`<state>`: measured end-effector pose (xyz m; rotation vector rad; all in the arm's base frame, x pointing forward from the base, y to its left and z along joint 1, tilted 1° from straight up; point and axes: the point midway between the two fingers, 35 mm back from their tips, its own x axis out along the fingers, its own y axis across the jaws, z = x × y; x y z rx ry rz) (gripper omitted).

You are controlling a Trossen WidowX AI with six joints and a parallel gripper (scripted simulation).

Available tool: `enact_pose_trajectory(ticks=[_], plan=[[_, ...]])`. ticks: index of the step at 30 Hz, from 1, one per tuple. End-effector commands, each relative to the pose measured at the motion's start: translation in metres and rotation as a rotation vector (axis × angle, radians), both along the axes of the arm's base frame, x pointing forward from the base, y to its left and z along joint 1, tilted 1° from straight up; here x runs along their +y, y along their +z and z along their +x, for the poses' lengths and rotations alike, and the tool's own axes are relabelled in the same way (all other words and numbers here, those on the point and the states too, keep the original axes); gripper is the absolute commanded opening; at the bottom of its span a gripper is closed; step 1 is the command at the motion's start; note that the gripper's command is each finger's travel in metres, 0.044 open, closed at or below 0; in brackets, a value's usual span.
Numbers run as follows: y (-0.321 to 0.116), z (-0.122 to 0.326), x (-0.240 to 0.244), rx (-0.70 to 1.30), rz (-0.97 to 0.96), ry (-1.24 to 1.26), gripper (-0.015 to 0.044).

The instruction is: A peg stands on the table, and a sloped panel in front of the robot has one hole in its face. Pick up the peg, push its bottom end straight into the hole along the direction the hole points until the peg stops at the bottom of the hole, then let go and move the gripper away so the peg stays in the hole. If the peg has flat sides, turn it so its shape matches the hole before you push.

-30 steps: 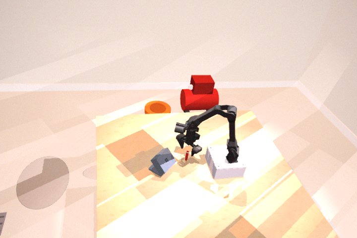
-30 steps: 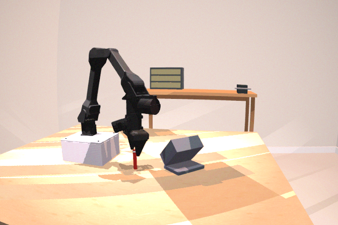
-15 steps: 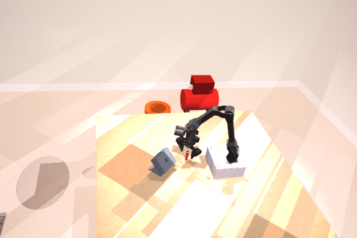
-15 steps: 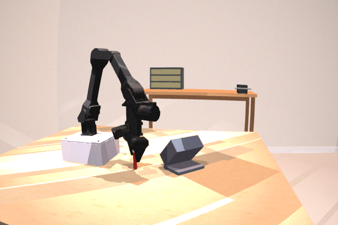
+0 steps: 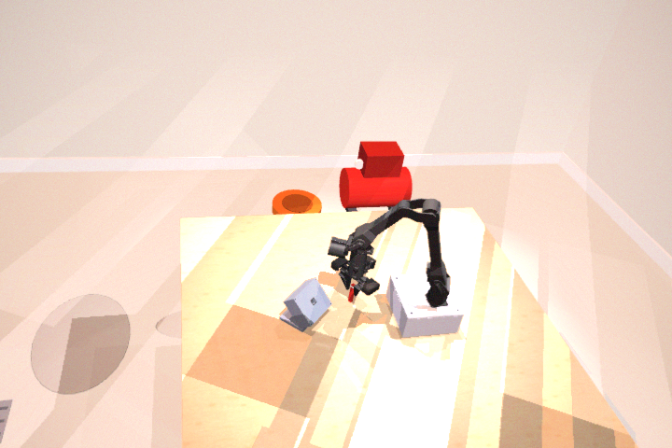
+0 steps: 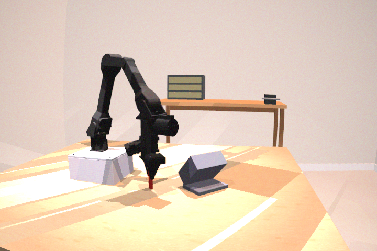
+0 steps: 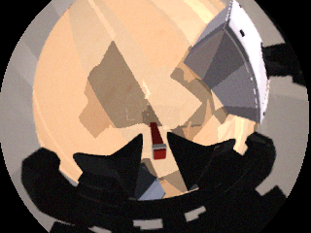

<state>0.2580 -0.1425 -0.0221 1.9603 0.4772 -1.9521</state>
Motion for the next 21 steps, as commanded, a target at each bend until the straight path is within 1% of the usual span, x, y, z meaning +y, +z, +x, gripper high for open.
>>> enact_pose_trajectory(ticks=[1, 3, 6, 14, 21], plan=[[0.0, 0.0, 0.0, 0.0, -0.001, 0.0, 0.0072], [0.0, 0.0, 0.0, 0.0, -0.001, 0.0, 0.002], [0.0, 0.0, 0.0, 0.0, -0.001, 0.0, 0.0], [0.006, 0.001, -0.001, 0.0, -0.001, 0.0, 0.0], [0.04, 0.002, -0.002, -0.001, 0.001, -0.002, 0.0]])
